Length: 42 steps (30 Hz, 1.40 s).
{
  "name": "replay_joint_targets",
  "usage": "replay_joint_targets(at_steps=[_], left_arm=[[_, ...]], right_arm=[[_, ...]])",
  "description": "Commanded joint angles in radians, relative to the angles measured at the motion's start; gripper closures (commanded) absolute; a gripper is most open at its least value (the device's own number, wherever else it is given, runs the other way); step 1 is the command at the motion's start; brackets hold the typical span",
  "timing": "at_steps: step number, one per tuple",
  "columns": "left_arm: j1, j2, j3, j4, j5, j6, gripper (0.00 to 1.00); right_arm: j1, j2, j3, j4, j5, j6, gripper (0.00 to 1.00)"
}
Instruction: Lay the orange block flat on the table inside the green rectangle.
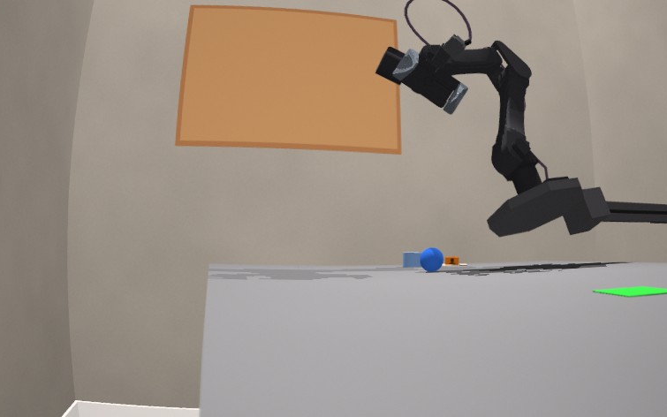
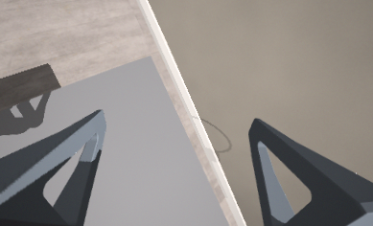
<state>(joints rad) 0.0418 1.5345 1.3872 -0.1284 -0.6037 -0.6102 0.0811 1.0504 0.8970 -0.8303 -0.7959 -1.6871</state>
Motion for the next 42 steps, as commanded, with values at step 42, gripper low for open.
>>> replay_joint_targets(at_steps=[42], left_arm=[[-0.219, 0.013, -0.895, 0.472, 0.126, 0.824, 0.0]], right_arm=[[-1.905, -0.06, -0.497, 0.232, -0.052, 0.355, 0.0]])
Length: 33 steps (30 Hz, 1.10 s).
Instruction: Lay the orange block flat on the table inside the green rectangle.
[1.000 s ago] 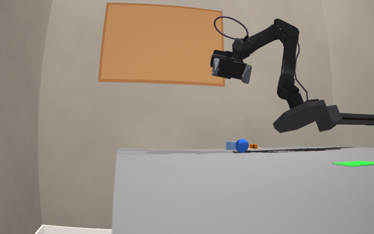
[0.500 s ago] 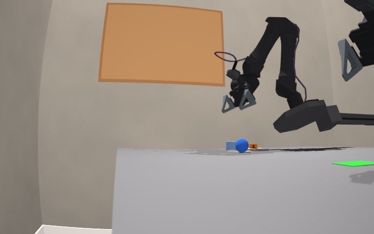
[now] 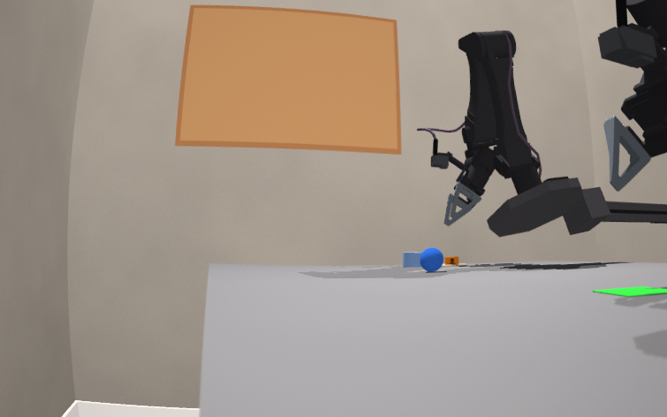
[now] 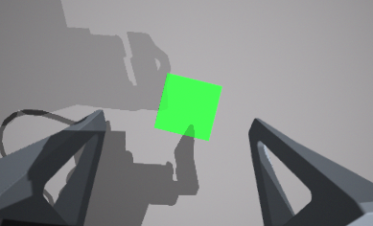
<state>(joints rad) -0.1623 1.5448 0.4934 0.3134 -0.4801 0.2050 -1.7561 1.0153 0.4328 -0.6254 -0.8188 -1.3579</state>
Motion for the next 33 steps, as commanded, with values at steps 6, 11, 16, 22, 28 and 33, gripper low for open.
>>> replay_joint_targets(at_steps=[6, 11, 16, 22, 28, 33], left_arm=[[-0.015, 0.003, -0.002, 0.031, 0.002, 0.009, 0.0], [-0.015, 0.003, -0.002, 0.031, 0.002, 0.009, 0.0], [-0.015, 0.003, -0.002, 0.032, 0.002, 0.009, 0.0], [-0.02, 0.006, 0.01, 0.055, 0.02, 0.018, 0.0], [-0.136, 0.057, 0.059, 0.103, 0.068, 0.024, 0.0], [-0.356, 0.181, 0.145, 0.159, 0.113, 0.029, 0.0]], right_arm=[[-0.165, -0.024, -0.054, 0.029, -0.036, 0.028, 0.0], [-0.231, -0.025, -0.069, 0.031, -0.038, 0.025, 0.0], [-0.237, -0.025, -0.071, 0.029, -0.039, 0.02, 0.0], [-0.237, -0.025, -0.071, 0.029, -0.039, 0.02, 0.0], [-0.193, -0.034, -0.068, 0.088, 0.085, 0.131, 0.45], [-0.057, -0.037, -0.051, 0.151, 0.228, 0.243, 0.45]])
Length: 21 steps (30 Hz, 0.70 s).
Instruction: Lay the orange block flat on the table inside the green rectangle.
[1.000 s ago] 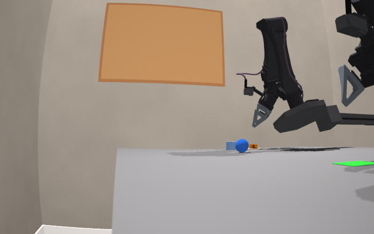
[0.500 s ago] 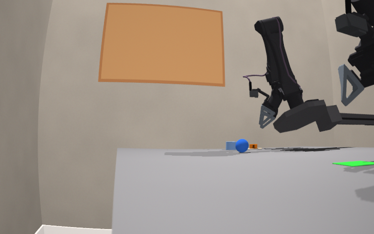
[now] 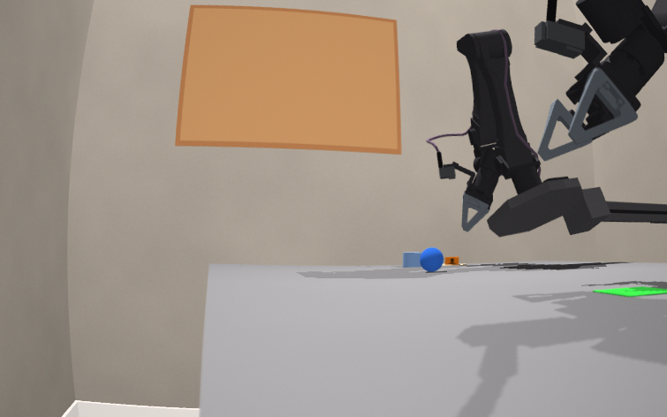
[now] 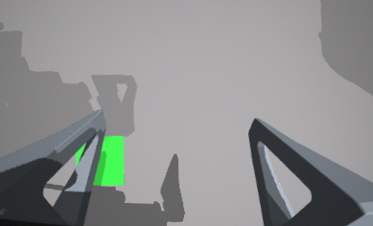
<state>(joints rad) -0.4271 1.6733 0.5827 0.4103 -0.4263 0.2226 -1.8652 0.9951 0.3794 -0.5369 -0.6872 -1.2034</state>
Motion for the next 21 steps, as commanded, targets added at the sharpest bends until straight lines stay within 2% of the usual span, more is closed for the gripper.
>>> replay_joint_targets(at_steps=[1, 3, 4, 6, 16, 18, 20, 21], left_arm=[[-0.134, 0.083, 0.077, 0.079, 0.07, 0.014, 0.0], [-0.134, 0.083, 0.077, 0.079, 0.07, 0.014, 0.0], [-0.177, 0.153, 0.13, 0.11, 0.087, 0.02, 0.0], [-0.286, 0.203, 0.159, 0.145, 0.116, 0.023, 0.0], [-0.658, 0.495, 0.362, 0.277, 0.204, 0.043, 0.0], [-0.734, 0.554, 0.403, 0.303, 0.222, 0.046, 0.0], [-0.734, 0.554, 0.403, 0.303, 0.222, 0.046, 0.0], [-0.771, 0.61, 0.461, 0.306, 0.231, 0.05, 0.0]], right_arm=[[0.081, -0.016, 0.006, 0.073, 0.132, 0.112, 0.45], [0.081, -0.016, 0.006, 0.073, 0.132, 0.112, 0.45], [0.123, -0.016, 0.02, 0.087, 0.194, 0.152, 0.45], [0.197, 0.008, 0.03, 0.11, 0.278, 0.198, 0.45], [0.485, 0.163, 0.11, 0.133, 0.575, 0.337, 0.45], [0.527, 0.203, 0.131, 0.133, 0.617, 0.356, 0.45], [0.527, 0.203, 0.131, 0.133, 0.617, 0.356, 0.45], [0.549, 0.23, 0.145, 0.13, 0.642, 0.368, 0.45]])
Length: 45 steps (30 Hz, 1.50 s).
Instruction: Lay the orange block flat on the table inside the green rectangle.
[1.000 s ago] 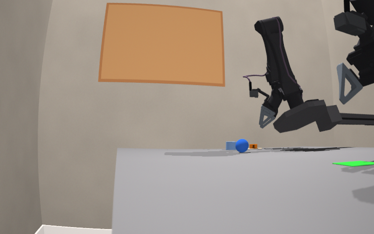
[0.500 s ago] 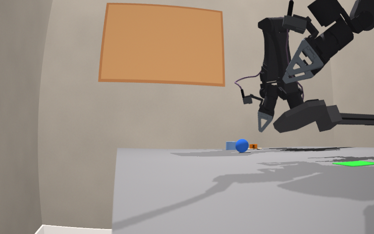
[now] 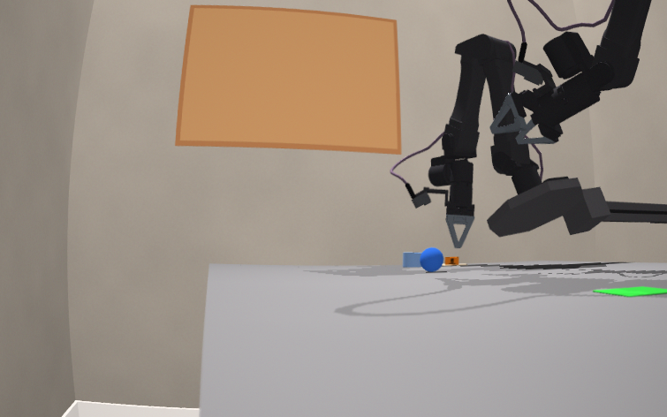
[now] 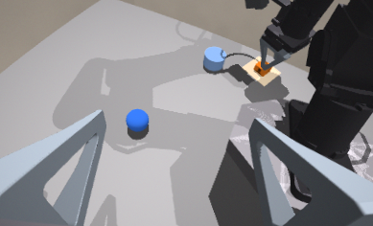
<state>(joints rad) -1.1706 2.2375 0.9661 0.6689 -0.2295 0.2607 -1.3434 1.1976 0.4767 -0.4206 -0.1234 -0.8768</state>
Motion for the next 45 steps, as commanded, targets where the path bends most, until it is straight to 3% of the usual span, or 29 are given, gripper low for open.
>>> replay_joint_targets(at_steps=[1, 11, 23, 45], left_arm=[[-0.073, 0.071, 0.091, 0.063, 0.043, 0.013, 0.0], [-0.254, 0.233, 0.231, 0.083, 0.074, 0.017, 0.0], [-0.248, 0.23, 0.24, 0.067, 0.064, 0.015, 0.0], [-0.248, 0.23, 0.24, 0.067, 0.064, 0.015, 0.0]], right_arm=[[0.045, 0.046, 0.058, 0.014, 0.092, 0.047, 0.45], [0.089, 0.101, 0.09, 0.011, 0.103, 0.048, 0.45], [0.089, 0.1, 0.09, 0.011, 0.103, 0.047, 0.45], [0.093, 0.263, 0.105, 0.158, 0.107, 0.055, 0.45]])
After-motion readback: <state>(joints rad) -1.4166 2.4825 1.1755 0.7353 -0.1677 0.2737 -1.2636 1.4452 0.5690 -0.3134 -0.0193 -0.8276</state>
